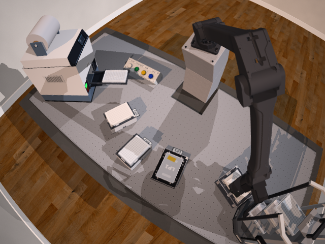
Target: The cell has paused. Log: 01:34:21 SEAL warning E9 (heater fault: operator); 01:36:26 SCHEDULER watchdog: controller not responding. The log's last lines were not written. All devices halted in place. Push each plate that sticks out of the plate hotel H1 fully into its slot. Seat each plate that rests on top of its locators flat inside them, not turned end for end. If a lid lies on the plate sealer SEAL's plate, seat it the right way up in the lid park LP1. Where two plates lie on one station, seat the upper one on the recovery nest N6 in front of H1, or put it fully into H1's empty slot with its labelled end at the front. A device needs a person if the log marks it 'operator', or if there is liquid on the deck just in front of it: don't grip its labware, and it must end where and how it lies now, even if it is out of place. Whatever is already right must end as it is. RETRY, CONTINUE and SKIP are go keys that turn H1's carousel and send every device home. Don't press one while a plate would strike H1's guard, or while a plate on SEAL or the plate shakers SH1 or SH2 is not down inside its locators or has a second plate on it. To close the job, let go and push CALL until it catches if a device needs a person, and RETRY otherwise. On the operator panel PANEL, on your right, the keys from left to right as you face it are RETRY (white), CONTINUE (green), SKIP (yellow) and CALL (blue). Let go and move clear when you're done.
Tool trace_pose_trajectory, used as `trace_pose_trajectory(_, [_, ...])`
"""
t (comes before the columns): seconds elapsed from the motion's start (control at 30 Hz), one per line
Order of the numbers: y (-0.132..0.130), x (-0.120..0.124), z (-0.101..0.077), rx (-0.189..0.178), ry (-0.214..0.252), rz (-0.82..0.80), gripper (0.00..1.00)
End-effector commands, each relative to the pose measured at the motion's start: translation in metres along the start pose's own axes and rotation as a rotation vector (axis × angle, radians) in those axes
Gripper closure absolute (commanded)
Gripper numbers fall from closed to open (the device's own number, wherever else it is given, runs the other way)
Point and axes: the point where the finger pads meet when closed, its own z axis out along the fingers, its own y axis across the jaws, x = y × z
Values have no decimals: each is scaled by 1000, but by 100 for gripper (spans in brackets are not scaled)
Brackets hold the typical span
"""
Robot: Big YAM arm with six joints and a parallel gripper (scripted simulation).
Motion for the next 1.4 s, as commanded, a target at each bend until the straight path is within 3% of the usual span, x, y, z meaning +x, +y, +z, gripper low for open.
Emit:
trace_pose_trajectory(0.0, [-10,-15,1,9,-28,8,16])
trace_pose_trajectory(0.03, [-5,-12,-5,6,-23,5,16])
trace_pose_trajectory(0.3, [-5,-12,-5,6,-23,5,16])
trace_pose_trajectory(0.33, [-5,-12,-5,6,-23,5,0])
trace_pose_trajectory(1.0, [-5,-12,-5,6,-23,5,0])
trace_pose_trajectory(1.03, [-12,-19,-19,12,-40,9,0])
trace_pose_trajectory(1.13, [2,-12,-27,2,-24,0,0])
trace_pose_trajectory(1.37, [-2,-10,-42,5,-21,5,0])
